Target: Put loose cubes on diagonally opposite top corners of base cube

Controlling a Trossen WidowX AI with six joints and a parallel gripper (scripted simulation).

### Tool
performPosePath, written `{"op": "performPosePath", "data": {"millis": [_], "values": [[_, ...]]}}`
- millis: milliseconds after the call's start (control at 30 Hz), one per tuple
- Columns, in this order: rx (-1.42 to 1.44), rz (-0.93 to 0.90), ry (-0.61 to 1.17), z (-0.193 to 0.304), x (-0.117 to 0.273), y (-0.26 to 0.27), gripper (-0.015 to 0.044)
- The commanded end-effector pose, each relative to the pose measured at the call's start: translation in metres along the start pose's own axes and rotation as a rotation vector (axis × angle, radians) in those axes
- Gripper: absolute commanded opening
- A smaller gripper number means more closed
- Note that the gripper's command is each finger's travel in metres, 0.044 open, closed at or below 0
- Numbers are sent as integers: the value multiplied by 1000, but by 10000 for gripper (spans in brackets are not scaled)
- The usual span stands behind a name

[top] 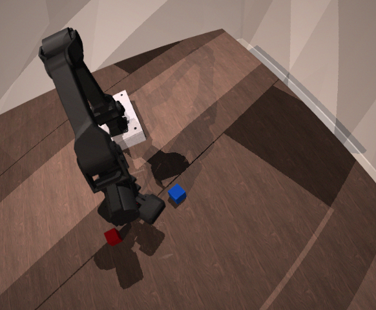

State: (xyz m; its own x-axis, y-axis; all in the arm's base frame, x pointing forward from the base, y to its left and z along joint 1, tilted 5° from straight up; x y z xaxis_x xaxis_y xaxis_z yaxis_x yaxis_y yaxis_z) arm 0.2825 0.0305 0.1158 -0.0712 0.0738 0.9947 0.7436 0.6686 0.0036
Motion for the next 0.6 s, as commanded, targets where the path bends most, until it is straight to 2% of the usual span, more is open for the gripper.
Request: {"op": "performPosePath", "data": {"millis": [0, 300, 500, 567], "values": [[5, 4, 8, 1, -7, -1, 265], [5, 4, 8, 2, -20, -2, 265], [5, 4, 8, 2, -20, -2, 107], [5, 4, 8, 2, -20, -2, 105]]}}
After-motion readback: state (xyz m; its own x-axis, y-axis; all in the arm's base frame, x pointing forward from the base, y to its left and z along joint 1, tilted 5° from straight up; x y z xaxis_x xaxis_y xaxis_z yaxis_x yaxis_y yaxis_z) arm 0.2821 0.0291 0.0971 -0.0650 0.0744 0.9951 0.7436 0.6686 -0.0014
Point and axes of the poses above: the point midway between the two fingers, 35 mm back from their tips, its own x axis back along the fingers, its own y axis across the jaws, z = x × y, the point moved 8 cm from there along x, back along the fingers, and after that the axes turned 1 degree about -x, right-handed, at the moved point
